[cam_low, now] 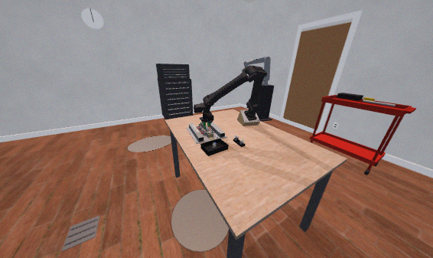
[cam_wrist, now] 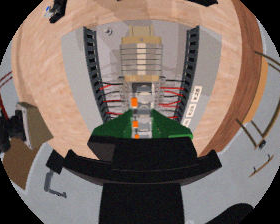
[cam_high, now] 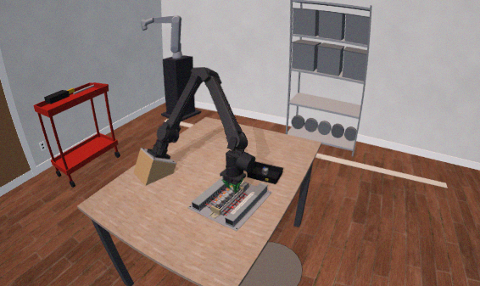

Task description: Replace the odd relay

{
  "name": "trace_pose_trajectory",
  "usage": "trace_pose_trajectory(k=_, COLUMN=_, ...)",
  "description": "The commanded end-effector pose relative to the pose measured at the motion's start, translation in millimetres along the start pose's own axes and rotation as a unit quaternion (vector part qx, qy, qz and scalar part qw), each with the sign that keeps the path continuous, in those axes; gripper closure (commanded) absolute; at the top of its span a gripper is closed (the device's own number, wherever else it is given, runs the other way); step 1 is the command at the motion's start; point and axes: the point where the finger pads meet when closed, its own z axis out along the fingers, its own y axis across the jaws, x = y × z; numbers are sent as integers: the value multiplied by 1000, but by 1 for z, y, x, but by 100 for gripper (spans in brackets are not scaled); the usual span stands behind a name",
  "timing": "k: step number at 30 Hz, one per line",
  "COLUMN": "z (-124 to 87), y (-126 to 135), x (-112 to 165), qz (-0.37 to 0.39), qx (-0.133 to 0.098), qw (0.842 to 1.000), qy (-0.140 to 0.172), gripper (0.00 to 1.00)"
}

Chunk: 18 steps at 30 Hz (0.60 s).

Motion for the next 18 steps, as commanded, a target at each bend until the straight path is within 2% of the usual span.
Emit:
trace_pose_trajectory(k=1, z=19, y=-2, x=-3, qz=-4, qx=-5, qw=1000, qy=1, gripper=100)
trace_pose_trajectory(k=18, z=20, y=-4, x=-4, qz=-5, qx=-3, qw=1000, qy=0, gripper=100)
